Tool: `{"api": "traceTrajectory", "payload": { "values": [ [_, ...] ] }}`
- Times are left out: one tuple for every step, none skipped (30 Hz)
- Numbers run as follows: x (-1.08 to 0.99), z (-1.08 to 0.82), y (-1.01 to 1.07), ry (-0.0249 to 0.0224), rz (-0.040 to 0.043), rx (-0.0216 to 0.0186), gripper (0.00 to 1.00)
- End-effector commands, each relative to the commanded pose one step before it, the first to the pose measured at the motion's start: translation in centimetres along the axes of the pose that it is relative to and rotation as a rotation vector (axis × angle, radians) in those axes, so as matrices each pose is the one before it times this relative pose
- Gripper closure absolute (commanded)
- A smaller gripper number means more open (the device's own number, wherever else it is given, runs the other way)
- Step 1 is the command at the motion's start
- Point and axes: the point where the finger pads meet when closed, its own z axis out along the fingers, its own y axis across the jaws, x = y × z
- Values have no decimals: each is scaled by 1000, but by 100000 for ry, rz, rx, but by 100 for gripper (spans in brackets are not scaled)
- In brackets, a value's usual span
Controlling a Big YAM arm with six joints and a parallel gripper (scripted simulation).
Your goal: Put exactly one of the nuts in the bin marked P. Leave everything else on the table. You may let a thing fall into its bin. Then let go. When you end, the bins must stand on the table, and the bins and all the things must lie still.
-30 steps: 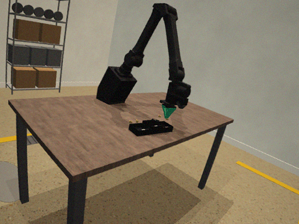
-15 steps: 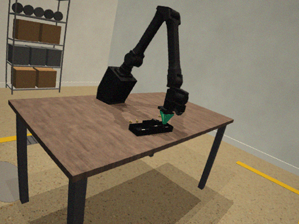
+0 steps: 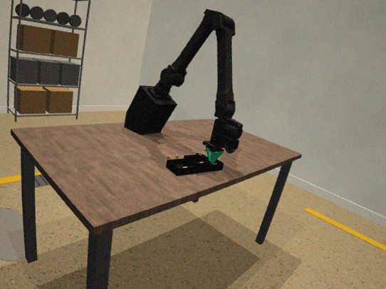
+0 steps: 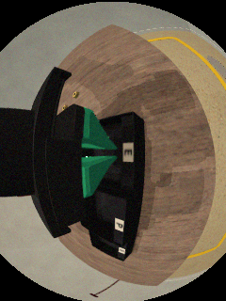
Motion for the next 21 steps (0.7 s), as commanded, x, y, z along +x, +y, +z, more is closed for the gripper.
{"api": "traceTrajectory", "payload": {
  "values": [
    [-2283,-581,650,-4213,531,-612,91],
    [3,-2,4,19,-5,1,91],
    [-1,-4,4,0,-6,-2,91],
    [-4,-6,5,-19,-7,-5,91],
    [-6,-7,5,-28,-8,-6,91],
    [-7,-8,5,-31,-8,-6,91],
    [0,0,0,0,0,0,91],
    [0,0,0,0,0,0,91],
    [-7,-8,6,-33,-8,-7,91],
    [-7,-8,6,-32,-8,-7,91],
    [-7,-8,6,-33,-8,-7,91],
    [-7,-8,6,-33,-8,-7,91],
    [-7,-8,6,-33,-8,-7,91],
    [-7,-8,5,-33,-8,-7,91],
    [-7,-8,6,-33,-8,-7,91],
    [-7,-8,6,-33,-8,-7,91],
    [-7,-8,6,-33,-8,-7,91],
    [-7,-8,5,-33,-8,-7,91],
    [-7,-8,6,-33,-8,-7,91],
    [-7,-8,6,-33,-8,-7,91],
    [-7,-8,5,-33,-6,-6,91]
  ]
}}
